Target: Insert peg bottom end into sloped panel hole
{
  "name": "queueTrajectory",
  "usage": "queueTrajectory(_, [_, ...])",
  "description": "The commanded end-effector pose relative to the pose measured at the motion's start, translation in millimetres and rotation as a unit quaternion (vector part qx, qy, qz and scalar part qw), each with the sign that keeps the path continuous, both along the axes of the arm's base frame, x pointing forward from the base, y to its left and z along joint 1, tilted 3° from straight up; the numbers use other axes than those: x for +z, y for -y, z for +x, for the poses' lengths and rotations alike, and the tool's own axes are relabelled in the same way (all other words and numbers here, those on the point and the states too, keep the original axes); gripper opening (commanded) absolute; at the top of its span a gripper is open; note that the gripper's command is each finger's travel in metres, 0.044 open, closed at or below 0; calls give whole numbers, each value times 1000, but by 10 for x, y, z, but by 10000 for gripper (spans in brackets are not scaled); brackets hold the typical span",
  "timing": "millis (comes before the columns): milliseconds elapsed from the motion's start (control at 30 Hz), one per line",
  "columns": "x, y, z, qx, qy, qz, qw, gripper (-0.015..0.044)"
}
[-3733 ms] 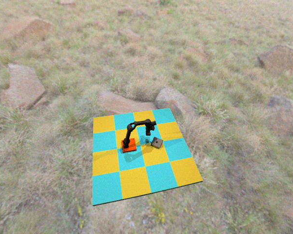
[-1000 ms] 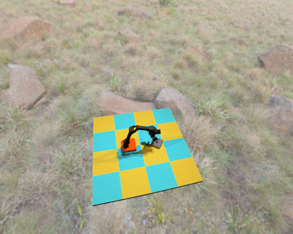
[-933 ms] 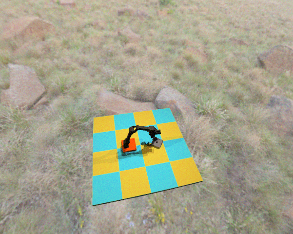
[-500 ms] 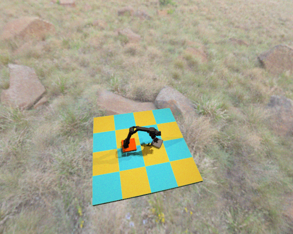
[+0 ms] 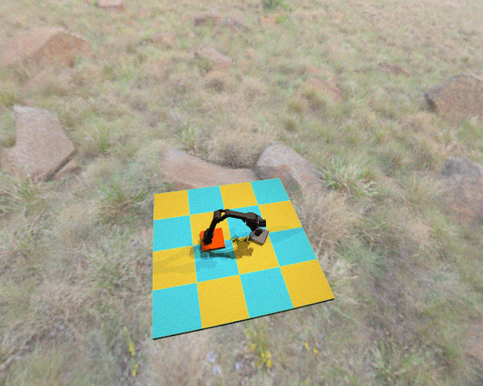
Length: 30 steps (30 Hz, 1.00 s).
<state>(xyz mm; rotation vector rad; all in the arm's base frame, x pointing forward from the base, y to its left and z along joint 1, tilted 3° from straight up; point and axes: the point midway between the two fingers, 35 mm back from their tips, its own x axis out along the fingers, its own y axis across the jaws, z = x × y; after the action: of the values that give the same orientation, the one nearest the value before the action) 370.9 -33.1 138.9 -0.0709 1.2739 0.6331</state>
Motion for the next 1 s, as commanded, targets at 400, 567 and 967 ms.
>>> queueTrajectory(400, [48,212,28,37,45,6,998,0])
queueTrajectory(567, [59,279,30,49,59,6,997,0])
queueTrajectory(967, [88,443,31,76,93,5,993,0])
